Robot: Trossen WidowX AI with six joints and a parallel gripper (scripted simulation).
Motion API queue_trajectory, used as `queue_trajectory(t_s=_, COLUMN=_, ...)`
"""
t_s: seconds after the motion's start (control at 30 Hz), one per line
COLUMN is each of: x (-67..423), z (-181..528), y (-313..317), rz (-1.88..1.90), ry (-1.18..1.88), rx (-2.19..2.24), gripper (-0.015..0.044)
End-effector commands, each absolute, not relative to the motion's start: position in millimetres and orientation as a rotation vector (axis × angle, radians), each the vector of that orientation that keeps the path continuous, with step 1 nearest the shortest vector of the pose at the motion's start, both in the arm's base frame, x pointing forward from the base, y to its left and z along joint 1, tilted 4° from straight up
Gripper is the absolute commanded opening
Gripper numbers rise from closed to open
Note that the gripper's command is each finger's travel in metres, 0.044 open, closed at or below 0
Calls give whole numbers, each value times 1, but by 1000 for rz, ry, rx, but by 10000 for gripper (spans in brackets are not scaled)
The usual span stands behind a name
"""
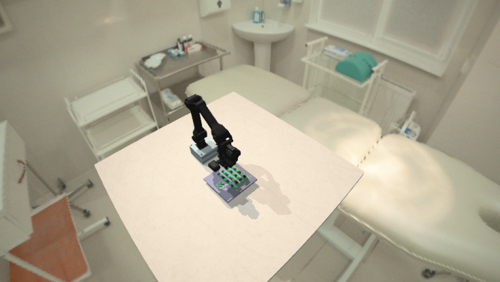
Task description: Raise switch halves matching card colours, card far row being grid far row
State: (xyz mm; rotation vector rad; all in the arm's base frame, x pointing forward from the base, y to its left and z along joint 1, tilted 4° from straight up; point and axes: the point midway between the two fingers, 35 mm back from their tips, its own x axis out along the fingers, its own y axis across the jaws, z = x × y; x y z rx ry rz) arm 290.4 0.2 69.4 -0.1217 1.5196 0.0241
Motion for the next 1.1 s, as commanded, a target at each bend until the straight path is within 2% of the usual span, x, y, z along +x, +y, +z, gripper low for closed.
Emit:
queue_trajectory(t_s=0.0, x=282, z=71, y=-23, rz=19, ry=1523, rx=-116, gripper=0)
queue_trajectory(t_s=0.23, x=283, z=36, y=-25, rz=20, ry=1498, rx=-116, gripper=0)
queue_trajectory(t_s=1.07, x=284, z=11, y=-27, rz=20, ry=1498, rx=-116, gripper=0)
